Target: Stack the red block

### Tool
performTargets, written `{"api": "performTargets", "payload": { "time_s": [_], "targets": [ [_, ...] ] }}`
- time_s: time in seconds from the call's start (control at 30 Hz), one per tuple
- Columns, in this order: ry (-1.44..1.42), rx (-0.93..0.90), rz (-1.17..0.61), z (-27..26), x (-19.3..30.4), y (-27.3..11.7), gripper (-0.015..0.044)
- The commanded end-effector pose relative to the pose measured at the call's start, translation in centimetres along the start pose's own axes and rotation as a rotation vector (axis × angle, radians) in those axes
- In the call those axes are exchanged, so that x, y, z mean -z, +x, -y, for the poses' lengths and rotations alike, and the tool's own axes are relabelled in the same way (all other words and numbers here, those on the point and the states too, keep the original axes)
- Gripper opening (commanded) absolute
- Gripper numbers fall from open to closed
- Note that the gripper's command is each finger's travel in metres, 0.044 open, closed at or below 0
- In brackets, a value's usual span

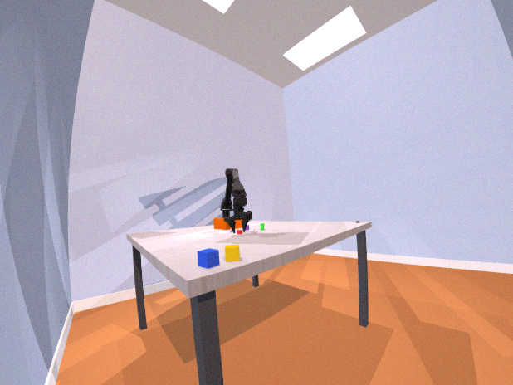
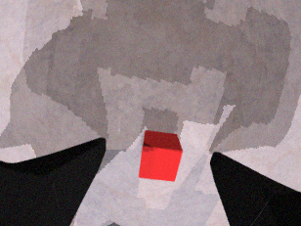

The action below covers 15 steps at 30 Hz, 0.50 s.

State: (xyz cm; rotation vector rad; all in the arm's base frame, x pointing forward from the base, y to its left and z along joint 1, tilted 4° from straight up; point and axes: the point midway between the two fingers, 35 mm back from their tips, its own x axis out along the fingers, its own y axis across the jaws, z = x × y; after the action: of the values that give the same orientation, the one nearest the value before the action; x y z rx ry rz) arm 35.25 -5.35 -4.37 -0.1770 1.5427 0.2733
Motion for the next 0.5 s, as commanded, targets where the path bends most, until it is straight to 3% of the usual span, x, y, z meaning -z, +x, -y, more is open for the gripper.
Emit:
{"api": "performTargets", "payload": {
  "time_s": [0.0,0.27,0.47],
  "targets": [
    [0.003,-0.004,0.003,-0.07,-0.04,0.0,0.0282],
    [0.003,-0.004,0.003,-0.07,-0.04,0.0,0.0073],
    [0.003,-0.004,0.003,-0.07,-0.04,0.0,0.0032]
  ]
}}
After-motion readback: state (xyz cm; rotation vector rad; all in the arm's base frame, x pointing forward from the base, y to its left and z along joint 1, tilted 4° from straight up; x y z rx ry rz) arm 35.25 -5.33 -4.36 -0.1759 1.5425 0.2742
